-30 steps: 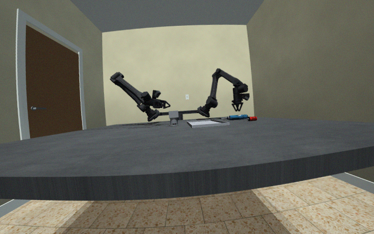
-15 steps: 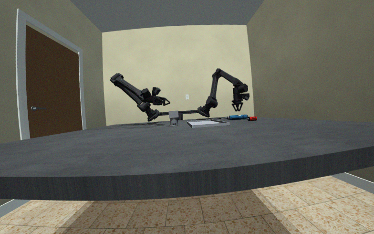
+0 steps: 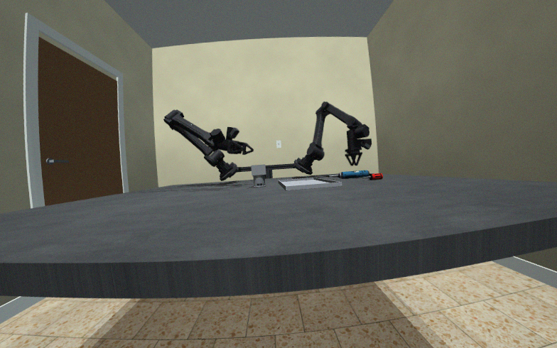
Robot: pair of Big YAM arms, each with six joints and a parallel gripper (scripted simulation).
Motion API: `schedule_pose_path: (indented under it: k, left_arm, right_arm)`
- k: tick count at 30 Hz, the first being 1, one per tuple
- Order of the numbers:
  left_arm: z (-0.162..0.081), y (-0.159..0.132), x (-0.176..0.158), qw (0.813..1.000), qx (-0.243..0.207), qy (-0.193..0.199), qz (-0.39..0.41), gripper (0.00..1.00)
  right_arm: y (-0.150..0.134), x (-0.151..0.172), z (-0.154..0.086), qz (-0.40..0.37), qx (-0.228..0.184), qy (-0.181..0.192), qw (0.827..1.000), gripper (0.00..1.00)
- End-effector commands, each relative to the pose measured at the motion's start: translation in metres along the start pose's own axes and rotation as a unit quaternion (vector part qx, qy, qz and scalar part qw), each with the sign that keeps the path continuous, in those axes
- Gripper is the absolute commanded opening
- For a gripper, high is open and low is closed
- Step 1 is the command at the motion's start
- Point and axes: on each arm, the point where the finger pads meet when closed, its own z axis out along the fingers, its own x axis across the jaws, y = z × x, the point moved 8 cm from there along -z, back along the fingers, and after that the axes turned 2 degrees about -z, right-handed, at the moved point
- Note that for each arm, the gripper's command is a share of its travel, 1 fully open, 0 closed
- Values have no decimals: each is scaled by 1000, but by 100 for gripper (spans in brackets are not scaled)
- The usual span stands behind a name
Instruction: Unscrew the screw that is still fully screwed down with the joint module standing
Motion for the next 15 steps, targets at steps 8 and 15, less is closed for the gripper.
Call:
schedule_pose_path:
  k: [8, 15]
  left_arm:
    - [-8, 6, -6, 1000, -4, -9, -6, 65]
    - [-8, 6, -6, 1000, -4, -9, -6, 65]
  right_arm:
    - [13, -8, 2, 1, -7, -6, 1000, 86]
    - [9, -71, 5, 15, -2, -30, 999, 86]
